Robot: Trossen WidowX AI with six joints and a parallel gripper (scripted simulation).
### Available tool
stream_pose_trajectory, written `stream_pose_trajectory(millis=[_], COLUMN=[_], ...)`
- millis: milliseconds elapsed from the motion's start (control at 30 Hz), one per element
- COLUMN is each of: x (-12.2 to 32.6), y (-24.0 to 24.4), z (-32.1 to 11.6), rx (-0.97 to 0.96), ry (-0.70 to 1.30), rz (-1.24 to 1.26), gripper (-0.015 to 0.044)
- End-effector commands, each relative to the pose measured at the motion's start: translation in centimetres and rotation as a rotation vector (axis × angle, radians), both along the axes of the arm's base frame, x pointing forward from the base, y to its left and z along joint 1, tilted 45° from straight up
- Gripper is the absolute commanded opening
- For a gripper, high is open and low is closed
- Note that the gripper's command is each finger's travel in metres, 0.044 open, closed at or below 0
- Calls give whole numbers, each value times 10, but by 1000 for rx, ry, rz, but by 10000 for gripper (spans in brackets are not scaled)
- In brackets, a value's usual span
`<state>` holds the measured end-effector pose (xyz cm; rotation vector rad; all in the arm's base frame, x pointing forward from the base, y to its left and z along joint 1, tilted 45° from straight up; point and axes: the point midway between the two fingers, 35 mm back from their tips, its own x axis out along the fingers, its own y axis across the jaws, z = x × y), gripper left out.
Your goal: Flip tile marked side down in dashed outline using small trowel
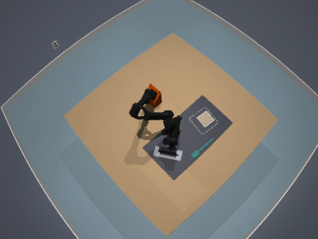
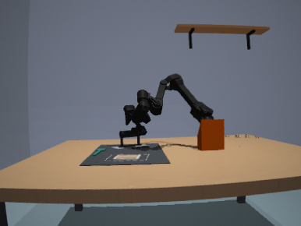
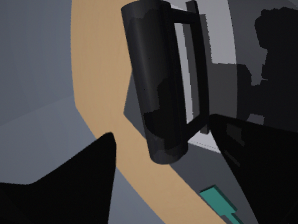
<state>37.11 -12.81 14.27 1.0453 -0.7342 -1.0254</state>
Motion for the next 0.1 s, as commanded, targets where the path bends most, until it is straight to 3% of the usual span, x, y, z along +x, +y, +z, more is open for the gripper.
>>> stream_pose_trajectory(millis=[0, 67], x=[-8, -17], y=[25, 50], z=[14, 26], rx=[-5, -6], ry=[5, 10], rz=[18, 36], gripper=[300, 300])
